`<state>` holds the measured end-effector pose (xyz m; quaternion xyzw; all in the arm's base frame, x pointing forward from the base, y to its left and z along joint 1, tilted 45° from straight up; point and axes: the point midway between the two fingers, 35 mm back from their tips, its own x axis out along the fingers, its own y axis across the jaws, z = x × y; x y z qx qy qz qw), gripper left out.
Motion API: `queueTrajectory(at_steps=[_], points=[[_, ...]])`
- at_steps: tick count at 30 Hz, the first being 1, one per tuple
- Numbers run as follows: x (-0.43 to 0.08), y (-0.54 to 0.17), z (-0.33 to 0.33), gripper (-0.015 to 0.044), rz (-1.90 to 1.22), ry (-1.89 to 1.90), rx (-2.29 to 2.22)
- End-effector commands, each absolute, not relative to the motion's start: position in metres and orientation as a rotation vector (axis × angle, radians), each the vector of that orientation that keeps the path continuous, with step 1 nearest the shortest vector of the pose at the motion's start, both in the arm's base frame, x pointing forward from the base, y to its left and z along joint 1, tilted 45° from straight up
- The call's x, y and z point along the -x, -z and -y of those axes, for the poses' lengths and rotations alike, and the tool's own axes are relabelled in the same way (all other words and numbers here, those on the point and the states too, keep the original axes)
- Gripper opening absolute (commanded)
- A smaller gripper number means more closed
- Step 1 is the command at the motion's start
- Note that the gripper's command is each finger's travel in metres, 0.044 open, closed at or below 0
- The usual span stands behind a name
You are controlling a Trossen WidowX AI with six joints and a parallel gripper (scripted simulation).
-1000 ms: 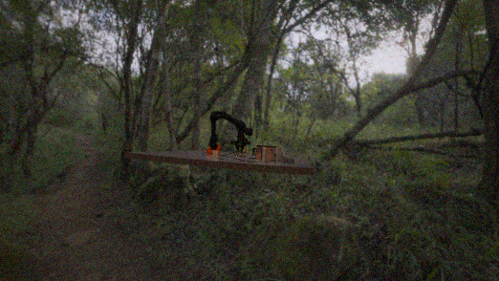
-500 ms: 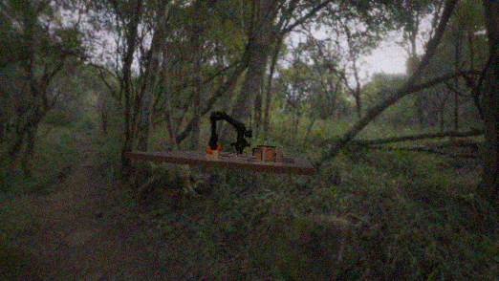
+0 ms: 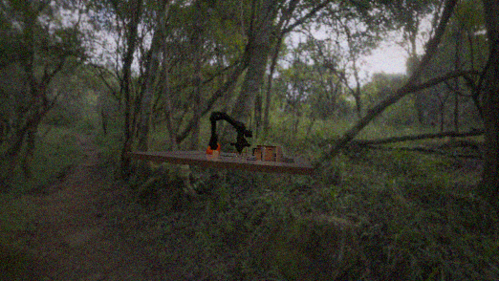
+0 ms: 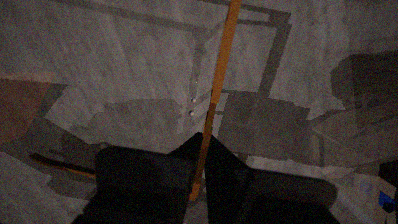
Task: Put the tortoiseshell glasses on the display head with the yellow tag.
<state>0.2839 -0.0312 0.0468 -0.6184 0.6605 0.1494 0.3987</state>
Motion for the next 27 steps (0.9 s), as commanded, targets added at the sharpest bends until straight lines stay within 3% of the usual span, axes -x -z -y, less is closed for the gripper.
queueTrajectory(at_steps=[1, 27], points=[[-0.284, -0.048, 0.030, 0.0000, -1.672, -0.378, 1.564], [-0.275, -0.116, -0.042, 0.0000, -1.673, -0.369, 1.563]])
